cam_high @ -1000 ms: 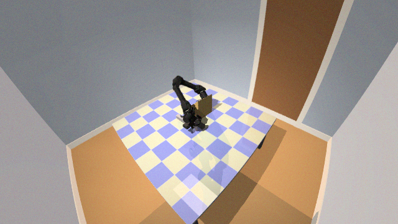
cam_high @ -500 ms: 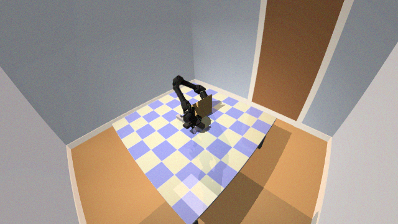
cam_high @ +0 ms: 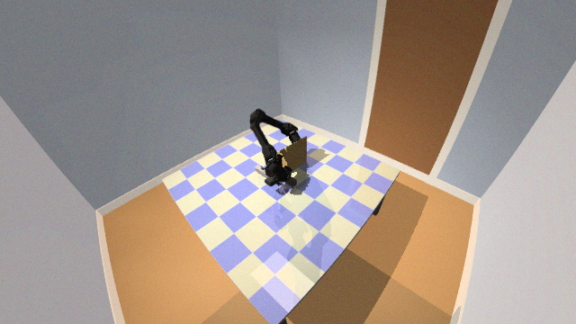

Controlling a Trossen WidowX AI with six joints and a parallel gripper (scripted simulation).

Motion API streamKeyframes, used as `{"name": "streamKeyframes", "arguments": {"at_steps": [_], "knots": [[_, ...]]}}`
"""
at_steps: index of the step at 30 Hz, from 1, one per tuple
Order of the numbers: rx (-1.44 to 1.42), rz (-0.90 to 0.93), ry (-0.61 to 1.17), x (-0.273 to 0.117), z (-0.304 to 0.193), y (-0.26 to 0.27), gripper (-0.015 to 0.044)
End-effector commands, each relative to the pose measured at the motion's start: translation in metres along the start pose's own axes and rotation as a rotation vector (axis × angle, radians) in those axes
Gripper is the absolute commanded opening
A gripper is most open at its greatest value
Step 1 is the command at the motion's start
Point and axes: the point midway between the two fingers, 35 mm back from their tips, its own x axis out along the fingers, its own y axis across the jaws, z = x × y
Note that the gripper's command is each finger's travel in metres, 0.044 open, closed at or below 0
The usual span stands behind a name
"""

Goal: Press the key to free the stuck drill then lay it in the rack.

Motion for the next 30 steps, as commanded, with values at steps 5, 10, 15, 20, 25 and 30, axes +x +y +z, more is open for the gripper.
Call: {"name": "streamKeyframes", "arguments": {"at_steps": [5,10,15,20,25,30], "knots": [[0.001,0.002,0.004,-0.0002,-0.0008,0.0019,0.0000],[0.001,0.002,0.004,-0.0002,-0.0008,0.0020,0.0000],[0.001,0.002,0.004,-0.0002,-0.0009,0.0021,0.0000],[0.001,0.002,0.004,-0.0002,-0.0009,0.0022,0.0000],[0.001,0.002,0.004,-0.0007,0.0045,0.0004,0.0000],[0.002,0.002,0.003,-0.0012,0.0087,-0.0004,0.0000]]}}
